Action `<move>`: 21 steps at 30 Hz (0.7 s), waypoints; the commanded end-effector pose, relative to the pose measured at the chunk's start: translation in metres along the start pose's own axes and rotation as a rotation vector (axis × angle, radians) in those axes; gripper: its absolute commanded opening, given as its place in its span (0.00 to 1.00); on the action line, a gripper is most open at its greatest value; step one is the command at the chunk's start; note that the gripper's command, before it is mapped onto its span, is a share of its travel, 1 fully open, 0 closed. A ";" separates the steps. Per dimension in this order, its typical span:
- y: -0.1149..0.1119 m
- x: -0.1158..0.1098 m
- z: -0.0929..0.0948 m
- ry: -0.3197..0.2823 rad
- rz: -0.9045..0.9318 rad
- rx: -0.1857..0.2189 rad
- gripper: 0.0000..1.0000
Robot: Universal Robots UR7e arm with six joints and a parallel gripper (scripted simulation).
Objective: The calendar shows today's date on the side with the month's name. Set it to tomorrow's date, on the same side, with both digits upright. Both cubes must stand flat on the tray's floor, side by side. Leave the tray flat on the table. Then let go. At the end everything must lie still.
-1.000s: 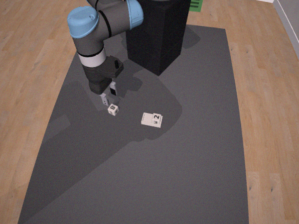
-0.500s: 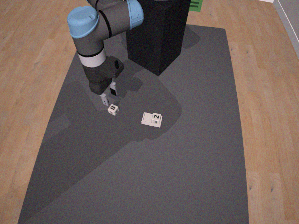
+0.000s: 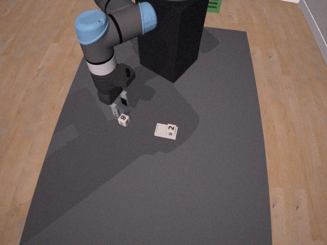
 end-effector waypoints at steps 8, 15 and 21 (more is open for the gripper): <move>0.000 0.000 0.012 0.000 0.000 -0.001 0.87; 0.000 0.000 0.024 0.000 0.000 -0.001 0.87; 0.000 0.000 0.030 0.000 0.000 -0.001 0.87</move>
Point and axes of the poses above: the point where the finger pads meet when closed, its own z axis out along the fingers, its own y axis across the jaws, x = y × z, the point moved 10 cm from there along -z, back along the fingers, and after that the axes turned 1 degree about z, right-handed, at the moved point
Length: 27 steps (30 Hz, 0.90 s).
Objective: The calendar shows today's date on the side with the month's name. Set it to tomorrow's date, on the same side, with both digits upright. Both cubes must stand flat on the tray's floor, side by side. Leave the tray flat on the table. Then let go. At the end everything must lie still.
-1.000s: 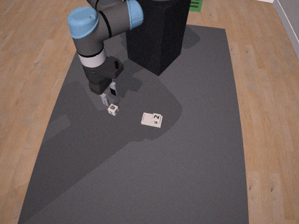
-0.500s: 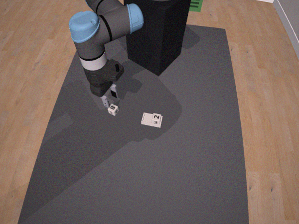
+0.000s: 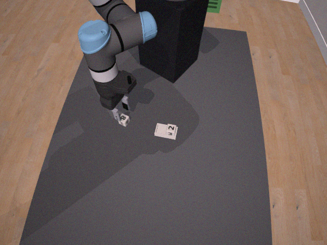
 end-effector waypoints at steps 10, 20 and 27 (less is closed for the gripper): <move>0.000 0.000 0.013 -0.001 0.000 -0.002 0.87; 0.000 0.000 0.016 -0.001 0.000 -0.002 0.87; 0.000 0.000 0.016 -0.001 0.000 -0.002 0.87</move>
Point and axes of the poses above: the point where the finger pads meet when closed, its own z axis out along the fingers, its own y axis across the jaws, x = y × z, the point moved 10 cm from there along -z, back along the fingers, and after that the axes turned 1 degree about z, right-handed, at the moved point
